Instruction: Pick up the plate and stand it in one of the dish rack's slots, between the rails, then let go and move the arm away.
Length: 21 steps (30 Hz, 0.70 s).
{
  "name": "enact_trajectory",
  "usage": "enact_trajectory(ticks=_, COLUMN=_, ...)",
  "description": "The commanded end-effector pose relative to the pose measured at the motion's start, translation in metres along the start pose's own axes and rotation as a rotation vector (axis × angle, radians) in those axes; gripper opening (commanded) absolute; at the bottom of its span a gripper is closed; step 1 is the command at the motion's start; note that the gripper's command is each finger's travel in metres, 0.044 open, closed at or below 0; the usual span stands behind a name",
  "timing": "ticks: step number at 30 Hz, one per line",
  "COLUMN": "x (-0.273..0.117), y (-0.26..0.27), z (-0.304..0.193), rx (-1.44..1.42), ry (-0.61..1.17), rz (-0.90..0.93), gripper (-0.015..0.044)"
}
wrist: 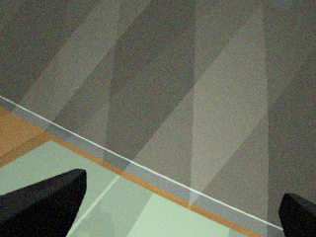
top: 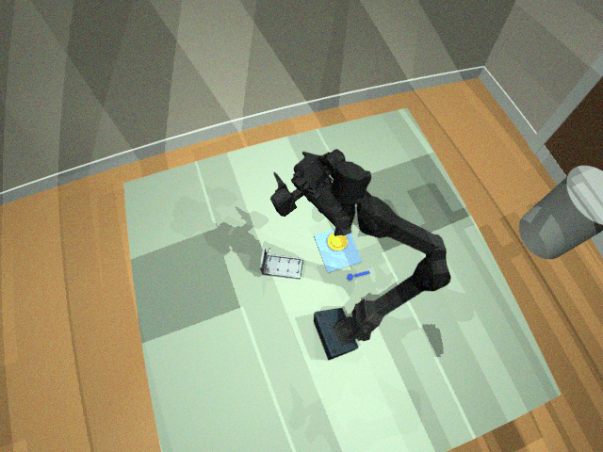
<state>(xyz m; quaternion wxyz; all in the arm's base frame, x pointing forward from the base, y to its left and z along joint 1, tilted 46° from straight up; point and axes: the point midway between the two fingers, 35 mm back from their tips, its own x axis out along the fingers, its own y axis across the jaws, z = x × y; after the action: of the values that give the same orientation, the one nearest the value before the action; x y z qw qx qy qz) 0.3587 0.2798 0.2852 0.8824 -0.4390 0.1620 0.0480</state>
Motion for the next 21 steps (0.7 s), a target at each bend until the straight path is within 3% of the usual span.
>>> enact_trajectory(ticks=1, x=0.025, y=-0.006, z=-0.035, rx=0.010, ry=0.109, rz=-0.007, gripper=0.0400)
enact_trajectory(ticks=11, x=0.071, y=-0.031, z=-0.128, rx=0.063, ry=0.388, rz=-0.042, gripper=0.0400)
enact_trajectory(ticks=21, x=0.092, y=-0.053, z=-0.227, rx=0.136, ry=0.682, rz=-0.075, gripper=0.0400)
